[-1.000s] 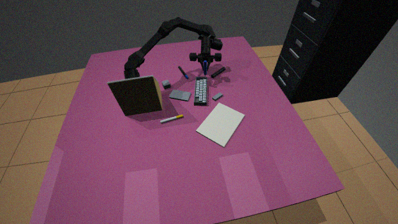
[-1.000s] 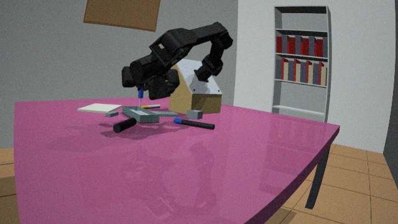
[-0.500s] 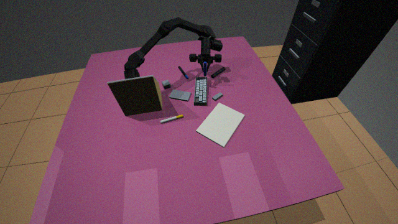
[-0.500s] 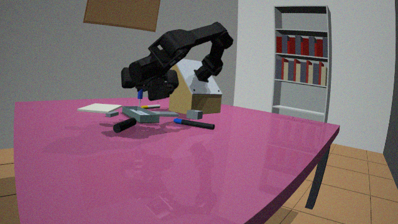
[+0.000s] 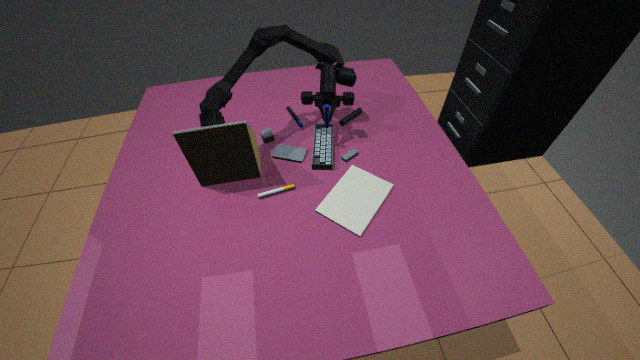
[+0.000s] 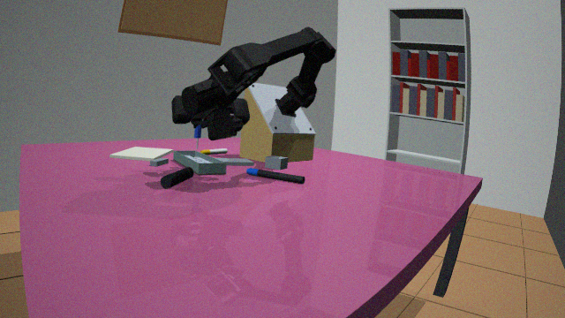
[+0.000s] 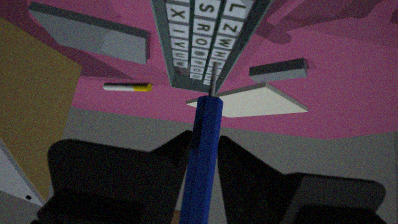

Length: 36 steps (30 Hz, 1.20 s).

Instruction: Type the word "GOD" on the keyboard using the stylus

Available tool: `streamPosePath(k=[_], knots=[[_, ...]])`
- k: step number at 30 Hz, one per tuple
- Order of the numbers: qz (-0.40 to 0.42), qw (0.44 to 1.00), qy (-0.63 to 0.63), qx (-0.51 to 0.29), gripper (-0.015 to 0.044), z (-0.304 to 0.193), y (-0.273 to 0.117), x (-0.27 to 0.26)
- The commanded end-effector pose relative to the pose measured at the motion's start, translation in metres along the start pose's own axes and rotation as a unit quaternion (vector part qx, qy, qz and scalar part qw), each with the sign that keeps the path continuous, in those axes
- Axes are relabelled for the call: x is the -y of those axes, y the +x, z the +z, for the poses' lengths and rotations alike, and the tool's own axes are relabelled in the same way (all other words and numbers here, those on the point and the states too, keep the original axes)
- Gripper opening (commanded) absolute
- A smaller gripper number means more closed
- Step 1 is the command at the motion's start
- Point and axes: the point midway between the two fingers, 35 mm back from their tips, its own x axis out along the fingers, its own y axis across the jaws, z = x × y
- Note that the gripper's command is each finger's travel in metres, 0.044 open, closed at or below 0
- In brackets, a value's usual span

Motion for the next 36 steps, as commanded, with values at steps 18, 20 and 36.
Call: streamPosePath(k=[18,20,36], knots=[[-0.001,1.000,-0.003,-0.004,0.0000,0.001,0.031,-0.012],[-0.001,1.000,-0.003,-0.004,0.0000,0.001,0.031,-0.012],[-0.001,1.000,-0.003,-0.004,0.0081,0.003,0.032,-0.012]])
